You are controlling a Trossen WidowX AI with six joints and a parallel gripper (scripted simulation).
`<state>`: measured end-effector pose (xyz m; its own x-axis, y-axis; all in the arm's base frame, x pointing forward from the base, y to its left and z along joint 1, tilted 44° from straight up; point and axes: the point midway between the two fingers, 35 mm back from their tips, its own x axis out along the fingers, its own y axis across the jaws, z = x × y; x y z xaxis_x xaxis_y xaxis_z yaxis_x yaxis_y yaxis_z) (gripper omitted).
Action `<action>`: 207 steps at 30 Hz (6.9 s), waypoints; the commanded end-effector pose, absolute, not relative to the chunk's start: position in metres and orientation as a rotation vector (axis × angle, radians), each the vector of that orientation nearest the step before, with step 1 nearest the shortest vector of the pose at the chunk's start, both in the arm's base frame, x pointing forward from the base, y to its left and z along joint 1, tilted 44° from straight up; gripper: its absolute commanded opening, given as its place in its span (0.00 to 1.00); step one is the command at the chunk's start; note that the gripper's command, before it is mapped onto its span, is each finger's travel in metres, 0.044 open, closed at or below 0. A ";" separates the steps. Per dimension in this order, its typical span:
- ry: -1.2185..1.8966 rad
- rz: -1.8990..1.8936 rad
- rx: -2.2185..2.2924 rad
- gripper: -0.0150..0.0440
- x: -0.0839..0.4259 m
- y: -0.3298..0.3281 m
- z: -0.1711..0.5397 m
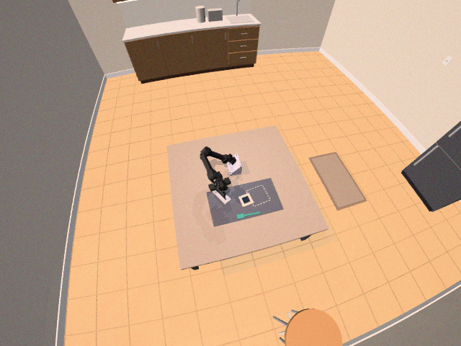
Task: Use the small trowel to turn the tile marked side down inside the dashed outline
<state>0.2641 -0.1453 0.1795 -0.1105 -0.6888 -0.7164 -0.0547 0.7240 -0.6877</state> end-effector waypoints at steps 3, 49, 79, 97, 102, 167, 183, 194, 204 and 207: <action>1.681 -0.440 -0.765 0.71 0.264 -0.146 0.180; 1.720 -0.342 -0.853 0.47 0.259 -0.176 0.149; 1.623 -0.570 -0.646 0.47 0.259 -0.176 0.149; 1.384 -0.960 -0.246 0.47 0.259 -0.176 0.149; 1.306 -1.058 -0.133 0.47 0.259 -0.176 0.149; 1.172 -1.204 0.055 0.71 0.262 -0.158 0.166; 1.181 -1.193 0.032 0.71 0.259 -0.176 0.150; 1.181 -1.193 0.031 0.47 0.259 -0.176 0.149; 1.181 -1.193 0.031 0.47 0.259 -0.176 0.149; 1.181 -1.193 0.031 0.47 0.259 -0.176 0.149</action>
<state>0.2589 -0.1758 0.1490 -0.1101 -0.6912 -0.7142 0.7216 0.4386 -0.5357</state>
